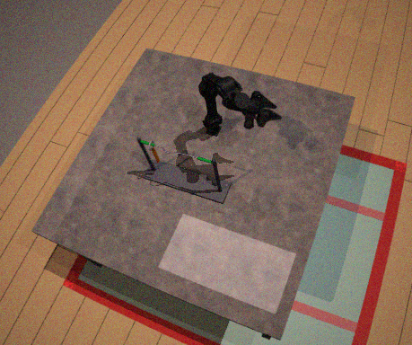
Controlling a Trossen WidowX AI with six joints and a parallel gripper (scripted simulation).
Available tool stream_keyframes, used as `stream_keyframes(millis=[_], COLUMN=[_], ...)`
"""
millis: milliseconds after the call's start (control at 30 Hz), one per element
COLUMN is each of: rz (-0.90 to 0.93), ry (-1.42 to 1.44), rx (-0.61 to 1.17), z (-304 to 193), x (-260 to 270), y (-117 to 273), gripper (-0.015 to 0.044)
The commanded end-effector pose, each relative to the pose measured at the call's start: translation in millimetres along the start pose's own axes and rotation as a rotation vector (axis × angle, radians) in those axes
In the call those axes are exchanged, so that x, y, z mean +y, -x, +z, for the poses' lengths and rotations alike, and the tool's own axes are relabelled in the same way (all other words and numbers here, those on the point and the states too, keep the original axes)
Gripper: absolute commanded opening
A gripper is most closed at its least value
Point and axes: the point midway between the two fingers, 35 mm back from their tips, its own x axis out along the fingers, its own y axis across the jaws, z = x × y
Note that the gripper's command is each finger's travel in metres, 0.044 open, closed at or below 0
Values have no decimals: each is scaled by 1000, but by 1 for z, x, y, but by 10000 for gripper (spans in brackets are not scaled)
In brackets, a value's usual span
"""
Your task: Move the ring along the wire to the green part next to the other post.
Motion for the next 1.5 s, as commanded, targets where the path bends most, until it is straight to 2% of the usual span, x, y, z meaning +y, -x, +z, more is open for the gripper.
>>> stream_keyframes(millis=[0,267,433,767,1133,1467], rz=[-2,-34,51,306,565,756], ry=[2,85,126,189,245,270], rx=[0,-2,-45,-233,-508,-802], z=[0,6,29,91,159,209], x=[0,-7,13,59,81,68], y=[0,-12,2,68,165,263], gripper=[374,164,160,160,160,160])
